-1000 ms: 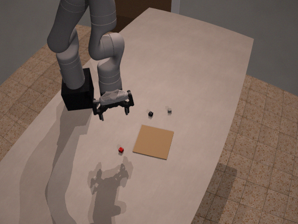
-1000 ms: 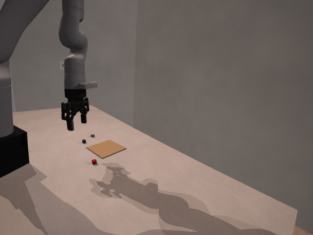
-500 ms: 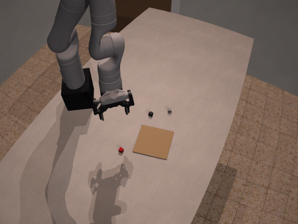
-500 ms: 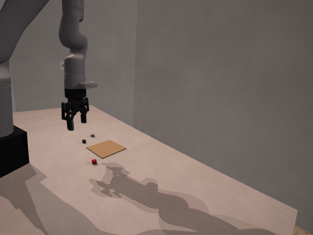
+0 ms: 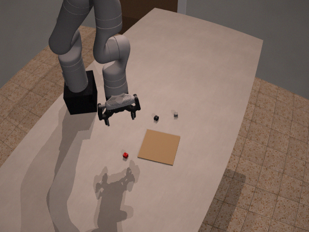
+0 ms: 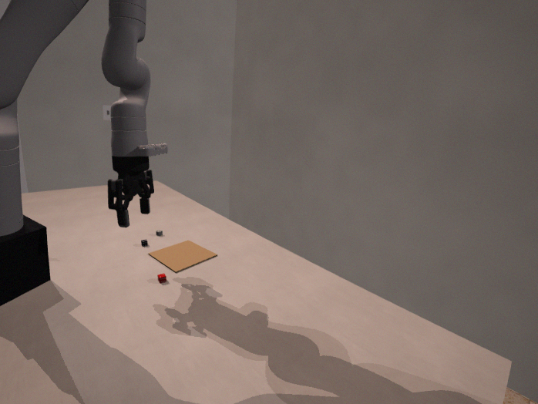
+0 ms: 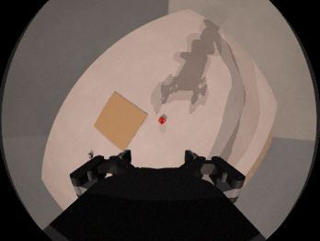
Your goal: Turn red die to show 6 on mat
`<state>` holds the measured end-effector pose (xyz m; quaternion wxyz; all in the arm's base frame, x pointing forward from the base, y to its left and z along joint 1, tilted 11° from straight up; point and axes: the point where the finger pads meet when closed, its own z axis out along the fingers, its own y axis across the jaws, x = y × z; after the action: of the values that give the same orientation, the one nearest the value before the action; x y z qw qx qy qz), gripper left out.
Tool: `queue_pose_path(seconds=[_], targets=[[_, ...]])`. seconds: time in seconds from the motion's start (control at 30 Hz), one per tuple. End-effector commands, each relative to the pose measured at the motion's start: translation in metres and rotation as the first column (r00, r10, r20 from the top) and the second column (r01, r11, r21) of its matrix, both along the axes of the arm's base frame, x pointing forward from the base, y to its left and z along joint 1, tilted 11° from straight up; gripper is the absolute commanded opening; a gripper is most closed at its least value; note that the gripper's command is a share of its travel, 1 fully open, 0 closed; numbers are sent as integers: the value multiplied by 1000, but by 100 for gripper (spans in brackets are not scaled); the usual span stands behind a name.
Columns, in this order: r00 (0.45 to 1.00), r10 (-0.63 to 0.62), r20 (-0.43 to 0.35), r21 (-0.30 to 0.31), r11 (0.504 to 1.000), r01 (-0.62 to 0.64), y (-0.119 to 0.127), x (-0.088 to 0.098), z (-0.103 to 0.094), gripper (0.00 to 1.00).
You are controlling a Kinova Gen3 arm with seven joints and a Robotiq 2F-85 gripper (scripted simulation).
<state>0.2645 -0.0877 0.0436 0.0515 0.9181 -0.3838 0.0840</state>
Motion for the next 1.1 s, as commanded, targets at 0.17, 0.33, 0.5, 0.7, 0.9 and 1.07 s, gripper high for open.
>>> queue_pose_path(seconds=[0.17,0.33,0.5,0.7,0.9,1.07], targets=[[1000,-14,-7,1,1000,14,-7,-2,-24,100],[1000,-14,-7,1,1000,14,-11,0,-44,100],[1000,-14,-7,1,1000,14,-13,2,-57,100],[1000,-14,-7,1,1000,14,-17,4,-82,100],[1000,-14,-7,1,1000,14,-20,6,-99,100],[1000,-14,-7,1,1000,14,-20,6,-102,100]])
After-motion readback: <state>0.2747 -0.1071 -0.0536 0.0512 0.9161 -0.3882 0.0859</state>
